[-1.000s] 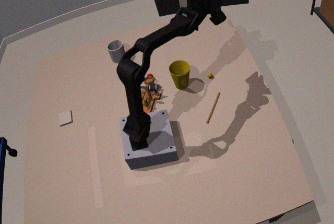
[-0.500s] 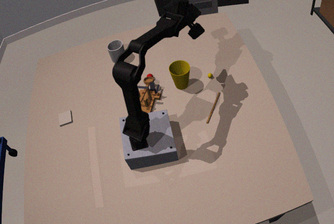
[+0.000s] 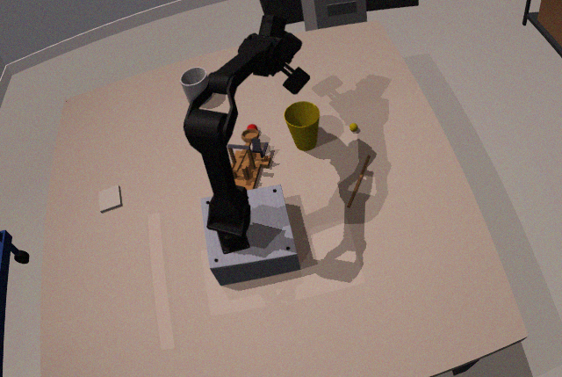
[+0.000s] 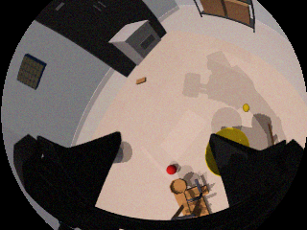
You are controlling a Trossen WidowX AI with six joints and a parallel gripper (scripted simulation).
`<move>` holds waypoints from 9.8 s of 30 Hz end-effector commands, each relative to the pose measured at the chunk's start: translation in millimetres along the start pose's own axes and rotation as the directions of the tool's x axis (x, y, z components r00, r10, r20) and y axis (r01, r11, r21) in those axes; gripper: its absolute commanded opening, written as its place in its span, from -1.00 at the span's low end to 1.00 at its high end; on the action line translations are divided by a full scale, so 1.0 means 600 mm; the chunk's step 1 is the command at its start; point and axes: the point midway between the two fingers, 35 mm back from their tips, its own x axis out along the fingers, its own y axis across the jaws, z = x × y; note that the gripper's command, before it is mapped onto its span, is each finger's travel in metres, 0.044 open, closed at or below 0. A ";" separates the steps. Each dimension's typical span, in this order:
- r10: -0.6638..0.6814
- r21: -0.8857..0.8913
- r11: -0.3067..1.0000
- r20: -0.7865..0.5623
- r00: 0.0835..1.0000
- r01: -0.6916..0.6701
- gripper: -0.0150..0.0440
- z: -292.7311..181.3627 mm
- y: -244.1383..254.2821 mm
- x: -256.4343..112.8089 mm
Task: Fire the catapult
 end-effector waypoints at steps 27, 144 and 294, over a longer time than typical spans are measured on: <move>-0.439 -0.584 0.809 -0.515 0.736 0.074 1.00 -0.384 -0.080 -0.083; -0.431 0.118 0.819 -0.520 0.738 0.561 -0.49 -0.510 0.053 0.043; -0.431 -0.230 -0.761 -0.520 0.737 -0.607 1.00 -0.460 0.094 -0.035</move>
